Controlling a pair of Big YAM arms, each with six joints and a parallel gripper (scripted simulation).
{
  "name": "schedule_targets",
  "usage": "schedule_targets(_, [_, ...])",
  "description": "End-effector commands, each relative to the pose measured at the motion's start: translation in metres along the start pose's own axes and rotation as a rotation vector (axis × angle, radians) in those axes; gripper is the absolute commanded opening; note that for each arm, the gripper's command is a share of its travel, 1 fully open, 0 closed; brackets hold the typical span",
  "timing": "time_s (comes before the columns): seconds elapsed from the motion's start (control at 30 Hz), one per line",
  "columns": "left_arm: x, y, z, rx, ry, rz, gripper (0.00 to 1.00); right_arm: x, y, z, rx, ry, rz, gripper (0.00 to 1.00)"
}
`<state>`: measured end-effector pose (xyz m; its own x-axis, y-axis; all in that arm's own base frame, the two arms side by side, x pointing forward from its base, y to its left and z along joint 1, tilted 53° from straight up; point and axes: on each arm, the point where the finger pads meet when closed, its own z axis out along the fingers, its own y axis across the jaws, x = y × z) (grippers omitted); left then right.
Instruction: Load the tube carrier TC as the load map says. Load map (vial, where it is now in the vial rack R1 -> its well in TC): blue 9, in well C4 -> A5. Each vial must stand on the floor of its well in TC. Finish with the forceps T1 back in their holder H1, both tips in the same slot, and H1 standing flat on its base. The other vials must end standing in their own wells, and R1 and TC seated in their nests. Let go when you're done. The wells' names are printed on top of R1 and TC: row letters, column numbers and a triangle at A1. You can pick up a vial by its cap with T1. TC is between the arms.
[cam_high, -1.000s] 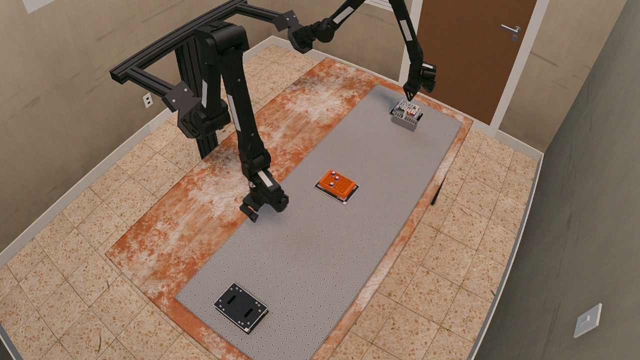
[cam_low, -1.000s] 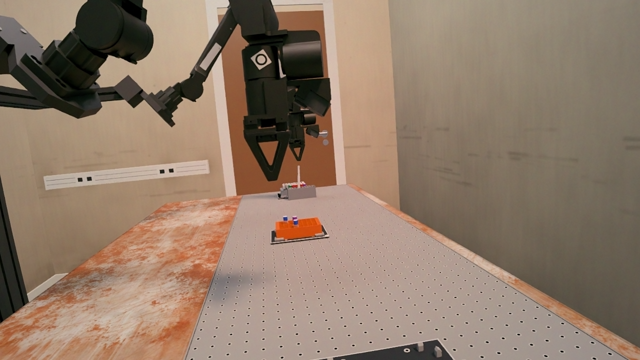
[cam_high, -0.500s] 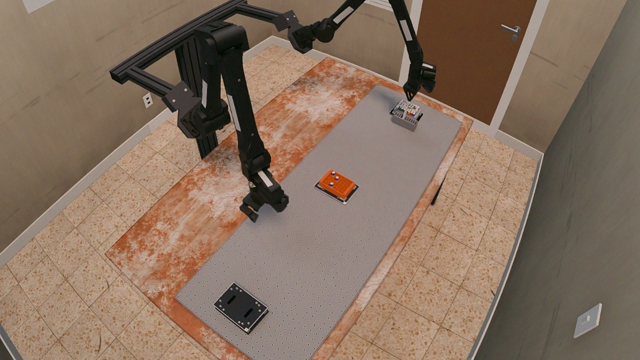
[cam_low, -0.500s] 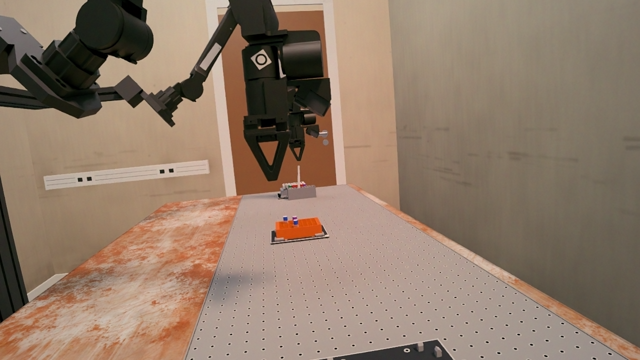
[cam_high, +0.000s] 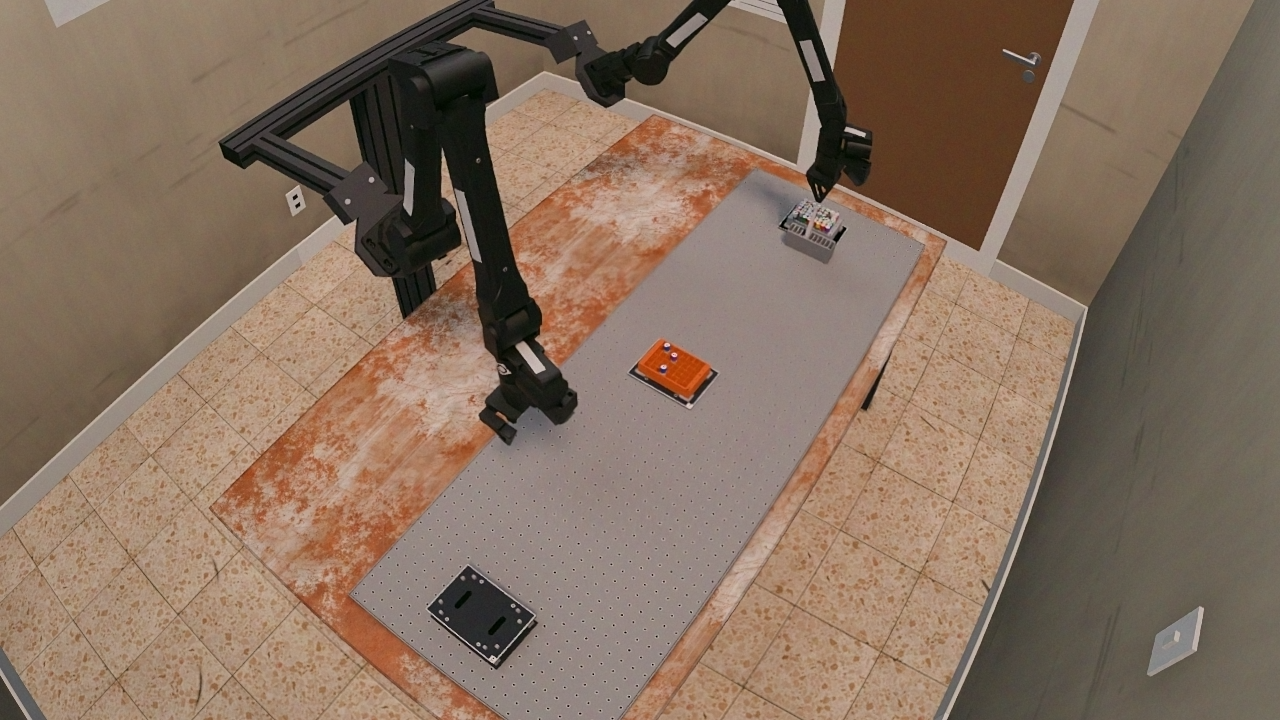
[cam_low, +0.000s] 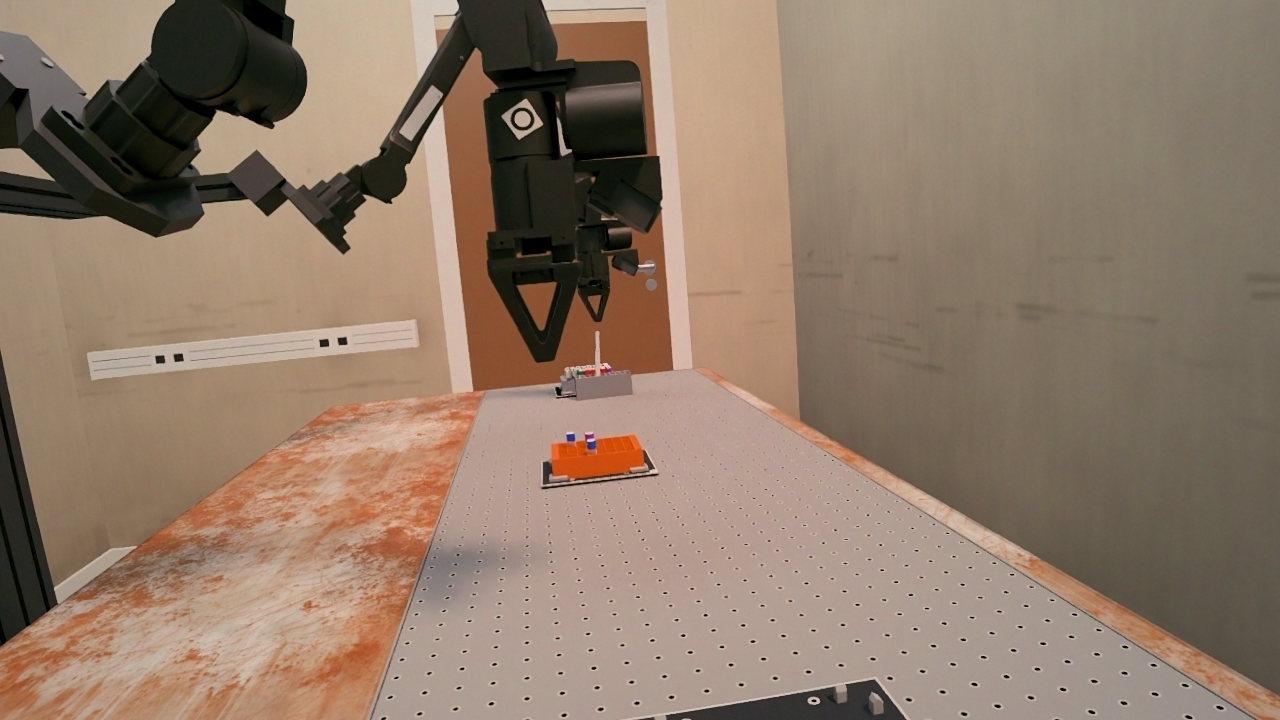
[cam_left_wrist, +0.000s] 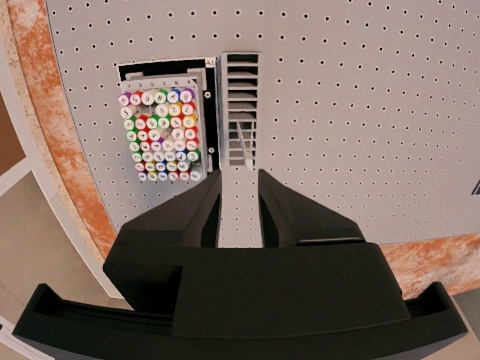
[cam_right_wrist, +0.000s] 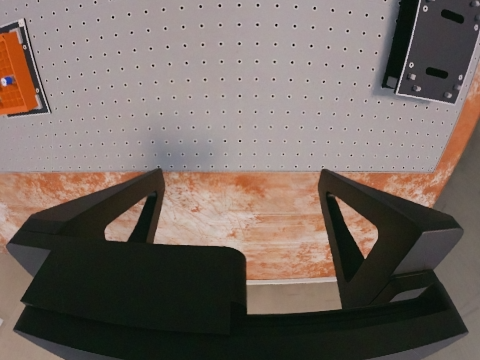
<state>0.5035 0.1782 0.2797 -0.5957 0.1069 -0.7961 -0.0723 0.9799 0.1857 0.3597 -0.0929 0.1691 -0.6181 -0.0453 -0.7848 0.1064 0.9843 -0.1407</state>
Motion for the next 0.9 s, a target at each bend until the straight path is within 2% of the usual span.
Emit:
schedule_targets(0.0, [0.003, 0.001, -0.007, 0.0, 0.006, 0.01, 0.24, -0.006, -0.003, -0.002, 0.008, -0.011, -0.008, 1.0])
schedule_targets(0.13, [0.003, 0.001, -0.007, 0.0, 0.006, 0.01, 0.24, -0.006, -0.003, -0.002, 0.008, -0.011, -0.008, 1.0])
schedule_targets(0.17, [0.009, -0.011, -0.013, -0.001, 0.025, 0.035, 0.24, -0.006, -0.003, -0.002, 0.008, -0.011, -0.008, 1.0])
schedule_targets(0.87, [0.063, -0.052, -0.035, -0.007, 0.004, 0.014, 0.24, -0.006, -0.003, -0.002, 0.008, -0.011, -0.008, 1.0])
